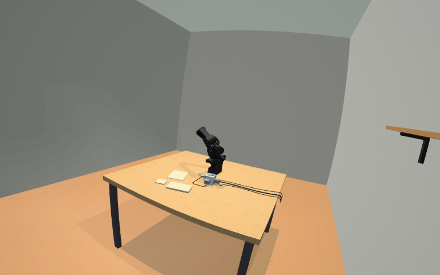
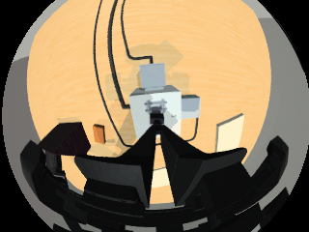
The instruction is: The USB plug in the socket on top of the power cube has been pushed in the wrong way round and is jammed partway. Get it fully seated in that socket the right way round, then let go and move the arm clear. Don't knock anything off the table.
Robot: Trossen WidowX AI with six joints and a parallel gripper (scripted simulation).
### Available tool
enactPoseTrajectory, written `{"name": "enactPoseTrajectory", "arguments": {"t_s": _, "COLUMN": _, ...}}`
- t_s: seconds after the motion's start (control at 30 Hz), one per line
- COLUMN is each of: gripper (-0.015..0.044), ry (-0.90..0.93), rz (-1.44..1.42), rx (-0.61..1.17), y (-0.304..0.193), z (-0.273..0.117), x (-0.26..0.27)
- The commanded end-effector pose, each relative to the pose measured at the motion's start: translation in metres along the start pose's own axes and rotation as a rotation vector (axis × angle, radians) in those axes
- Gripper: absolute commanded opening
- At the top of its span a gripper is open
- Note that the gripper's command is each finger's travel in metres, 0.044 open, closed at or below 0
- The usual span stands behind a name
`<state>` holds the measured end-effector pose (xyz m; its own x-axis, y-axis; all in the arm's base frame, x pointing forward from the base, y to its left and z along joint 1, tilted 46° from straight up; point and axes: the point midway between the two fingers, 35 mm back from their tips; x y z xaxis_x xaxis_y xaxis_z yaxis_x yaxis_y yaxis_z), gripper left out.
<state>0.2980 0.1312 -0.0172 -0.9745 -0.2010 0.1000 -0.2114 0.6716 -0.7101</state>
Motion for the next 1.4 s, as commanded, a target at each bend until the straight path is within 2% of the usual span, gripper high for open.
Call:
{"name": "enactPoseTrajectory", "arguments": {"t_s": 0.0, "gripper": 0.0000, "ry": -0.005, "rz": 0.006, "rx": -0.009, "y": 0.0007, "z": -0.0056, "x": -0.0012}}
{"name": "enactPoseTrajectory", "arguments": {"t_s": 0.37, "gripper": 0.0000, "ry": -0.003, "rz": 0.066, "rx": -0.003, "y": 0.0004, "z": -0.0038, "x": -0.0006}}
{"name": "enactPoseTrajectory", "arguments": {"t_s": 1.37, "gripper": 0.0000, "ry": -0.002, "rz": 0.851, "rx": -0.002, "y": 0.0002, "z": -0.0031, "x": -0.0004}}
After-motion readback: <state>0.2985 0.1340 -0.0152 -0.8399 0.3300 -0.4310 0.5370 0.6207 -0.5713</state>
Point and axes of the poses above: the point midway between the two fingers, 35 mm back from their tips, its own z axis out along the fingers, its own x axis across the jaws, y = z × x, and after that the axes turned 13 degrees about -z, right-handed
